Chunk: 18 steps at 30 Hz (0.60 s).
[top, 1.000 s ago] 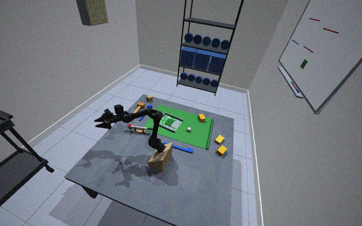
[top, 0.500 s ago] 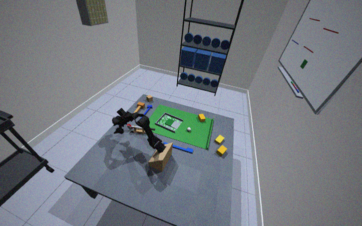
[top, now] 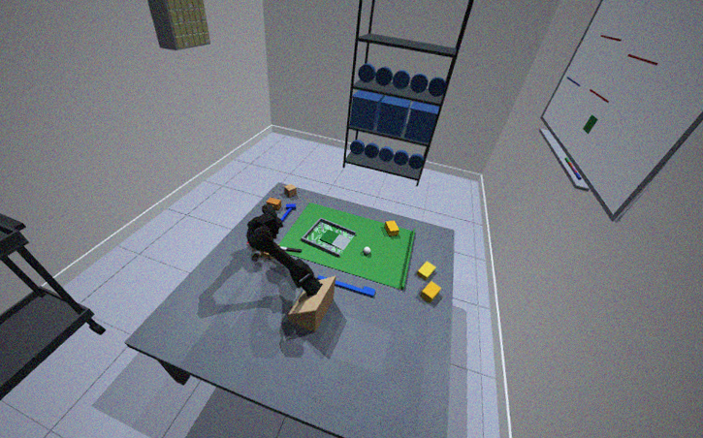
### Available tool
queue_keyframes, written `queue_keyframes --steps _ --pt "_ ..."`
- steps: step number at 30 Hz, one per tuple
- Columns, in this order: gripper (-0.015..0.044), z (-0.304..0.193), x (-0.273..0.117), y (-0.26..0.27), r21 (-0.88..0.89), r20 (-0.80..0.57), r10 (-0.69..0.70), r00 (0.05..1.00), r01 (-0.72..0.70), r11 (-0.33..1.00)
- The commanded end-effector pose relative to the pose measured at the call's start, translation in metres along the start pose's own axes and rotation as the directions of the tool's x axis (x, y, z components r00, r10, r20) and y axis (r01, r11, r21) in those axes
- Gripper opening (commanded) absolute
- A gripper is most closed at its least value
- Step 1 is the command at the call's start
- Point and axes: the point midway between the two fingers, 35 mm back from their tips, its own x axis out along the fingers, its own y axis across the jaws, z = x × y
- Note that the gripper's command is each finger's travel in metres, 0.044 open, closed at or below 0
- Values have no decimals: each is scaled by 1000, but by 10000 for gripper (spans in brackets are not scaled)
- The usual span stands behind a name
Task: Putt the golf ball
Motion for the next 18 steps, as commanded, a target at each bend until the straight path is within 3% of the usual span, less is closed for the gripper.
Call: queue_keyframes --steps 1,10,18 --pt "440 -51 -16 7 82 -71 37 997 -31 996" --pt "440 -127 -73 38 311 -86 49 995 -20 950" --pt "440 -132 -63 40 315 -85 48 995 -19 949"
